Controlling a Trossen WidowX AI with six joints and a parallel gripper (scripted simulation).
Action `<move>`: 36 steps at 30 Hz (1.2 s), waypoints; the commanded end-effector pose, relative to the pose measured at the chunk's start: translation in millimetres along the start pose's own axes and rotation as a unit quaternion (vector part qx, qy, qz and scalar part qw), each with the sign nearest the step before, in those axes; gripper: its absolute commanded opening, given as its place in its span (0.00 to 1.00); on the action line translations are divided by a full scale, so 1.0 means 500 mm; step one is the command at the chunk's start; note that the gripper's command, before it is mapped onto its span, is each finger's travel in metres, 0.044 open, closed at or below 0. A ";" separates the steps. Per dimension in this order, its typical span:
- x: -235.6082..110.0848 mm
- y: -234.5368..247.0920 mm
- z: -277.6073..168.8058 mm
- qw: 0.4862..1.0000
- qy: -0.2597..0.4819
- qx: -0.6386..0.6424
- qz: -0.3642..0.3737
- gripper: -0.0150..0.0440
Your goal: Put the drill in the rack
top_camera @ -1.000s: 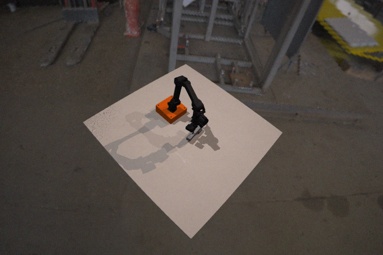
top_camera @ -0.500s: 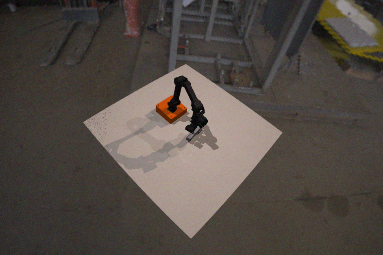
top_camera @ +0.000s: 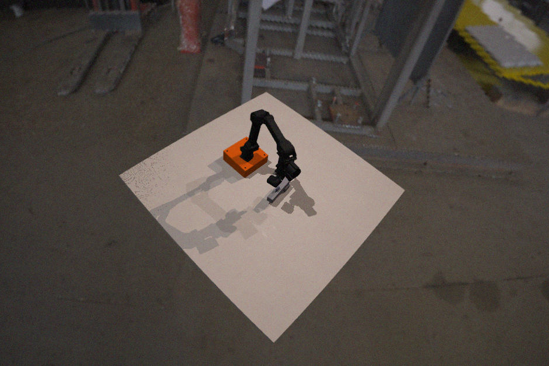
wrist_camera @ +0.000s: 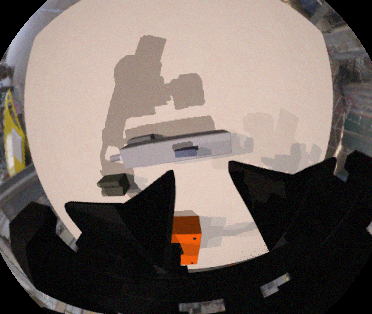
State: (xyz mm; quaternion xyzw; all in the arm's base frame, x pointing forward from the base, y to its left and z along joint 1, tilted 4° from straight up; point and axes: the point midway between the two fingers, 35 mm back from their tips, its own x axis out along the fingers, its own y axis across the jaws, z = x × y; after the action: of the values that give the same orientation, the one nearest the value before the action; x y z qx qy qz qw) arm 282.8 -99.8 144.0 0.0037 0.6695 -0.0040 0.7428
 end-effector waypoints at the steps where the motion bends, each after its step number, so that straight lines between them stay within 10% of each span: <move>1: -0.032 0.001 -0.005 1.000 0.002 -0.001 -0.002 0.83; 7: 0.040 0.093 0.023 0.974 -0.001 -0.226 0.001 1.00; 18: 0.170 0.321 -0.010 0.714 -0.002 -0.700 0.005 1.00; 36: 0.172 0.325 -0.012 0.707 -0.002 -0.707 0.005 1.00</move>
State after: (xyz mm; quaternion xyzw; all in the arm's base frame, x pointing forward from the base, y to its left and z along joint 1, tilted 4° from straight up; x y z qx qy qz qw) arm 287.8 63.3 60.0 -0.5173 0.4731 0.4731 0.5337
